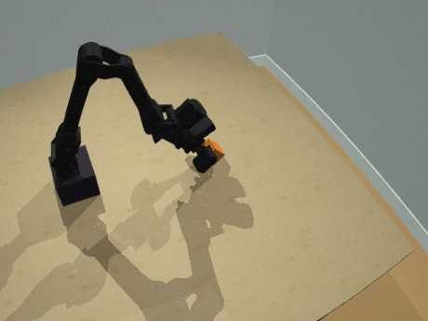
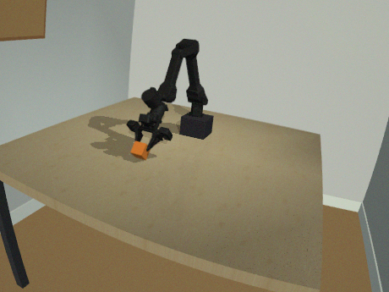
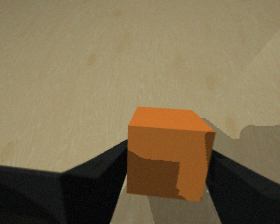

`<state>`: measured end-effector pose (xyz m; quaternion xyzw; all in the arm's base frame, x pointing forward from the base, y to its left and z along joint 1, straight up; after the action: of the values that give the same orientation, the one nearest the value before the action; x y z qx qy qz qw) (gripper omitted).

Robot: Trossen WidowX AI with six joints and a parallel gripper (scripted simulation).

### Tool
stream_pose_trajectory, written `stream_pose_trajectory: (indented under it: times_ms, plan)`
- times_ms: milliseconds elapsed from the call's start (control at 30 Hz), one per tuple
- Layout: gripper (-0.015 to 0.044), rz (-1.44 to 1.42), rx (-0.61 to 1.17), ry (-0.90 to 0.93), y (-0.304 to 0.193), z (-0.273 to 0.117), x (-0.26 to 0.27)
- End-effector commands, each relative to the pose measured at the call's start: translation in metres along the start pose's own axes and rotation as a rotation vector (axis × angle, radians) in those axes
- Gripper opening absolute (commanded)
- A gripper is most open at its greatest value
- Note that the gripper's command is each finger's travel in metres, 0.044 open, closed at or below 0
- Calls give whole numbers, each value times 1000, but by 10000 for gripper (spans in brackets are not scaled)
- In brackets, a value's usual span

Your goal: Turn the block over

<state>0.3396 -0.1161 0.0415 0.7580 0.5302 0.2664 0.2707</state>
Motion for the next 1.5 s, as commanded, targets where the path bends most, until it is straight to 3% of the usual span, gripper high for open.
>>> stream_pose_trajectory:
  times_ms: [0, 533, 1167, 1467]
  plan:
    - [0, 5, -38, 11, -11, 4, -1]
    - [0, -1, -274, 55, -41, -2, -4]
    - [0, -2, -320, 63, -43, -4, -5]
    - [236, -2, -320, 63, -43, -4, -5]
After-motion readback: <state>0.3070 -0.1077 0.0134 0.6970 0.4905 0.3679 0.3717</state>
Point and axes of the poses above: the point midway between the two fingers, 35 mm back from their tips, its own z axis out along the fingers, its own x axis across the jaws, y = z × x, the point moved 8 cm from there along -z, back along the fingers, and after that the axes turned 10 degrees about z, right-handed, at the moved point
